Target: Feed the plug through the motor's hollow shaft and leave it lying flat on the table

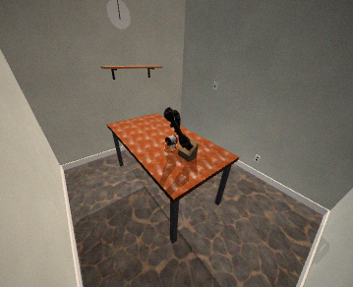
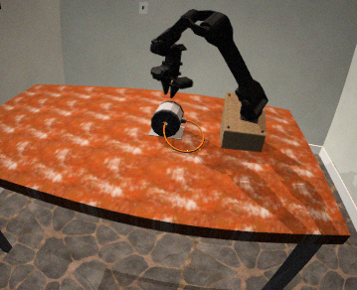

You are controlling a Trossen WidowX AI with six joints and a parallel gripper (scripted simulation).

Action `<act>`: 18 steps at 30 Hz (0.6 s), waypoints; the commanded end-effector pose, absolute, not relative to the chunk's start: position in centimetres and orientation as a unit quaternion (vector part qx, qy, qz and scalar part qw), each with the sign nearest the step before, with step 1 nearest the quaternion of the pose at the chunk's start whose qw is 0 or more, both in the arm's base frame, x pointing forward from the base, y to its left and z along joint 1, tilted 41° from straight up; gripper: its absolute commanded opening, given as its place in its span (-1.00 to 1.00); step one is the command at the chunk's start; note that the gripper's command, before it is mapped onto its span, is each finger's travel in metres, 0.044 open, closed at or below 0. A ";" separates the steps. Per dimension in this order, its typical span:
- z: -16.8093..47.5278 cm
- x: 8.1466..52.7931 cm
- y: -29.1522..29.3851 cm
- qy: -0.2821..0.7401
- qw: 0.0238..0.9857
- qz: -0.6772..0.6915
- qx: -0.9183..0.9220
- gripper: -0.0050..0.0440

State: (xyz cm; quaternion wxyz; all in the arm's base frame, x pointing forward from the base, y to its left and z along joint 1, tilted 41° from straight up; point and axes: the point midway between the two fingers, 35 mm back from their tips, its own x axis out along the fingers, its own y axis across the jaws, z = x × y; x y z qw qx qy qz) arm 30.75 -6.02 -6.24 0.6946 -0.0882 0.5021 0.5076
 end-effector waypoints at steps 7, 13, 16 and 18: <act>-8.6 29.5 -6.2 0.342 0.658 0.646 -0.181 -0.14; -9.4 28.9 -6.2 0.246 0.638 0.692 -0.230 -0.14; -9.4 28.9 -6.2 0.246 0.638 0.692 -0.230 -0.14; -9.4 29.0 -6.1 0.246 0.638 0.692 -0.230 -0.14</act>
